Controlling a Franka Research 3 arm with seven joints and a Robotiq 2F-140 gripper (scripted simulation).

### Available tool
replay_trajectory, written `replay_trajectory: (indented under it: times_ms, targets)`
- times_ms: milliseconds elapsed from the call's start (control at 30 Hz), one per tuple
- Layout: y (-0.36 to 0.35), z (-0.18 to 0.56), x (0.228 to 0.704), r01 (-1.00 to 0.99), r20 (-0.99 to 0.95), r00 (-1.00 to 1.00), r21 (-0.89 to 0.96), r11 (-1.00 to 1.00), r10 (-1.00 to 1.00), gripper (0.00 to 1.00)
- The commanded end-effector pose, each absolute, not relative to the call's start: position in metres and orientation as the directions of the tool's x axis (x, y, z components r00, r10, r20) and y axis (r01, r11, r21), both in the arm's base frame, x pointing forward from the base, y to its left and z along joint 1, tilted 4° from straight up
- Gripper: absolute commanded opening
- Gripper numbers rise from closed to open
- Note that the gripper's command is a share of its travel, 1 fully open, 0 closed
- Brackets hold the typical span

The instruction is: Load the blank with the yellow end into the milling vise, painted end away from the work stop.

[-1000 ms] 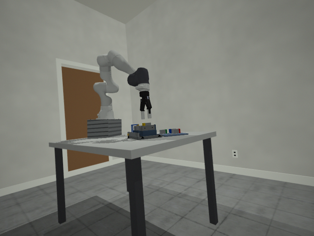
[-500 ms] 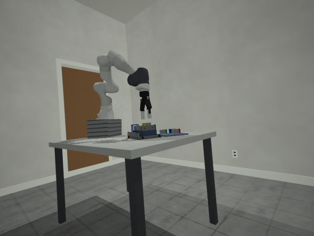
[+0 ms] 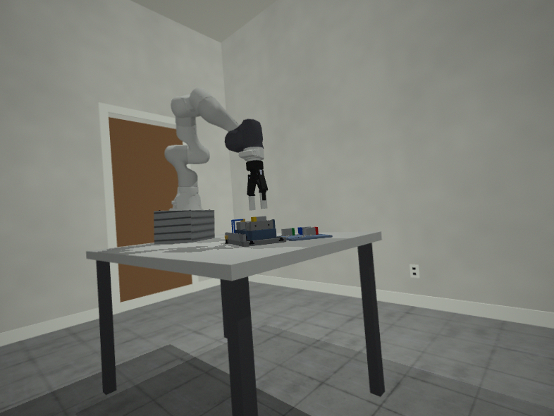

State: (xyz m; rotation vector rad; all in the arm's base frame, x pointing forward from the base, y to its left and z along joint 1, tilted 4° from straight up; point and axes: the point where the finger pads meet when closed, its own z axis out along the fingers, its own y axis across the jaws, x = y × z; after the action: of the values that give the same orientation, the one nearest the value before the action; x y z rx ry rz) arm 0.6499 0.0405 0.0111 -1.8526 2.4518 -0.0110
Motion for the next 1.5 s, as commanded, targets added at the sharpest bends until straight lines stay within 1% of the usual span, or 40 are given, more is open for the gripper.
replay_trajectory:
  times_ms: [0, 333, 500, 900, 1067, 1467]
  targets:
    - [0.041, 0.01, 0.65, -0.961, -0.05, -0.269, -0.045, 0.272, -0.962, 1.0]
    - [0.041, 0.01, 0.65, -0.961, -0.05, -0.269, -0.045, 0.272, -0.962, 1.0]
    - [0.039, 0.071, 0.647, -0.961, -0.05, -0.269, -0.045, 0.272, -0.962, 1.0]
    - [0.039, 0.071, 0.647, -0.961, -0.05, -0.269, -0.045, 0.272, -0.962, 1.0]
    - [0.038, 0.108, 0.643, -0.961, -0.05, -0.269, -0.045, 0.272, -0.962, 1.0]
    - [0.038, 0.108, 0.643, -0.961, -0.05, -0.269, -0.045, 0.272, -0.962, 1.0]
